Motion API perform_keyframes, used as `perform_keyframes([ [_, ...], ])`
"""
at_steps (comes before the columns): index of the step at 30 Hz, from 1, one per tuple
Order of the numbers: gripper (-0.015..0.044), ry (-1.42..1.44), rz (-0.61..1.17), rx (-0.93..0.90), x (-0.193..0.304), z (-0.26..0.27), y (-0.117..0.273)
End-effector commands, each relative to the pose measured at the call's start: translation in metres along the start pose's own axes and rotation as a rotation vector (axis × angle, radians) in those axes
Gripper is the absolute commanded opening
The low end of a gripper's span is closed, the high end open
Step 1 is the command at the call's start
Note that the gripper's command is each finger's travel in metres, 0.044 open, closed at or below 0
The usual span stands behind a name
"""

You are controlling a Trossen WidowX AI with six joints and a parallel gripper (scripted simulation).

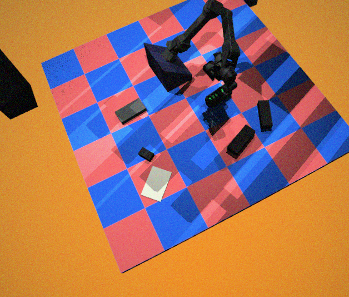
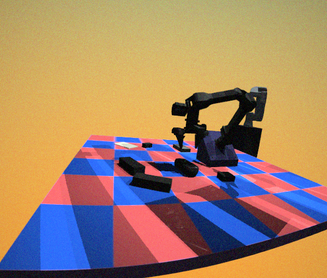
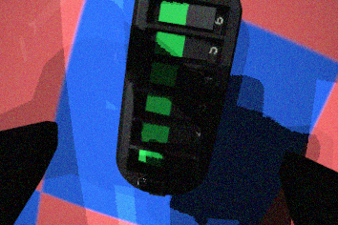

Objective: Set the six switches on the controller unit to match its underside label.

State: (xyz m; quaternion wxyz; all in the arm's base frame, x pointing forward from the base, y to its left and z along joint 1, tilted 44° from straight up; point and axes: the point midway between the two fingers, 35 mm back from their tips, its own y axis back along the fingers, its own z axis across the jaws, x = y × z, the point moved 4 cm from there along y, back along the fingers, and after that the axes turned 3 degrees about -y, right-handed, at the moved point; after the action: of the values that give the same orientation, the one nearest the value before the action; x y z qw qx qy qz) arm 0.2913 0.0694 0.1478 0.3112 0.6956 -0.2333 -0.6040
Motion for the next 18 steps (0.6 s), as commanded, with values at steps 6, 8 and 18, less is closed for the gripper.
perform_keyframes([
  [6,0.0256,-0.013,0.007,0.0,-0.001,0.02,-0.031],
  [8,0.0204,-0.018,0.008,0.0,-0.001,0.029,-0.042],
  [18,0.0,-0.026,0.009,0.001,0.0,0.045,-0.06],
])
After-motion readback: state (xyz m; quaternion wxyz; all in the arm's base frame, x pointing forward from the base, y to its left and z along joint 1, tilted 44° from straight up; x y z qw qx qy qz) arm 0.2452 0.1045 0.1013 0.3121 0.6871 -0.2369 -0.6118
